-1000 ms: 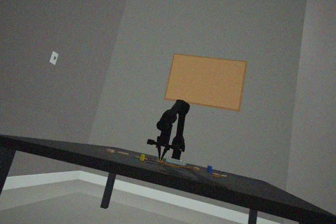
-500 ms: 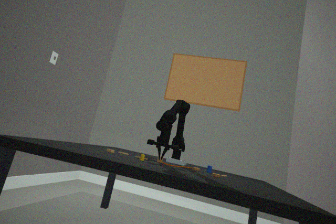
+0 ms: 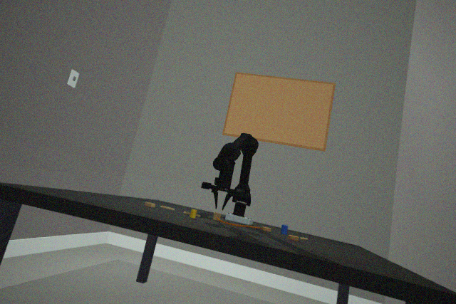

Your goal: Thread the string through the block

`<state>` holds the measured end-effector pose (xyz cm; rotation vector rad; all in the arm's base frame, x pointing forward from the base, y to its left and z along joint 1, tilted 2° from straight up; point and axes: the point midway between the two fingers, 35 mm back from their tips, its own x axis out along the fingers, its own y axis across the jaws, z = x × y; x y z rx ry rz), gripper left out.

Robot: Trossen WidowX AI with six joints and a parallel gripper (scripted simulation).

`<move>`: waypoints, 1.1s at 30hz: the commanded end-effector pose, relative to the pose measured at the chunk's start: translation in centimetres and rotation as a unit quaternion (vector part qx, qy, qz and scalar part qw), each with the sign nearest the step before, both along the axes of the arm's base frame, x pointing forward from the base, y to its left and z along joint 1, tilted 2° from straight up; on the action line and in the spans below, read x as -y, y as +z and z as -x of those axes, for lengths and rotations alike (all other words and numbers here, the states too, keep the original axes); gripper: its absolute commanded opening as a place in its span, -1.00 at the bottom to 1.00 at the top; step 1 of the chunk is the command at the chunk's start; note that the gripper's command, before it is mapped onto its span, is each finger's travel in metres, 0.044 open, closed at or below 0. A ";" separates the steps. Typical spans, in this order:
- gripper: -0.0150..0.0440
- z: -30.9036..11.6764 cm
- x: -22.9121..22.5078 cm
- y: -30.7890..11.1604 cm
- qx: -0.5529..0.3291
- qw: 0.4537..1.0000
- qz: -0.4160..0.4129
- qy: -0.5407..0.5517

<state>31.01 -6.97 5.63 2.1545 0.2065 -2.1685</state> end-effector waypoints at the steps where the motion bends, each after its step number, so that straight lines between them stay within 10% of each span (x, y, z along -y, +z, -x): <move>1: -0.08 -0.2 0.2 4.6 0.019 1.000 0.005 0.001; 8: -0.08 -0.4 0.2 4.1 0.023 1.000 0.006 0.007; 15: -0.08 0.7 0.5 4.1 0.030 0.952 0.009 0.304; 33: -0.08 3.3 1.0 3.9 0.037 0.540 0.008 0.841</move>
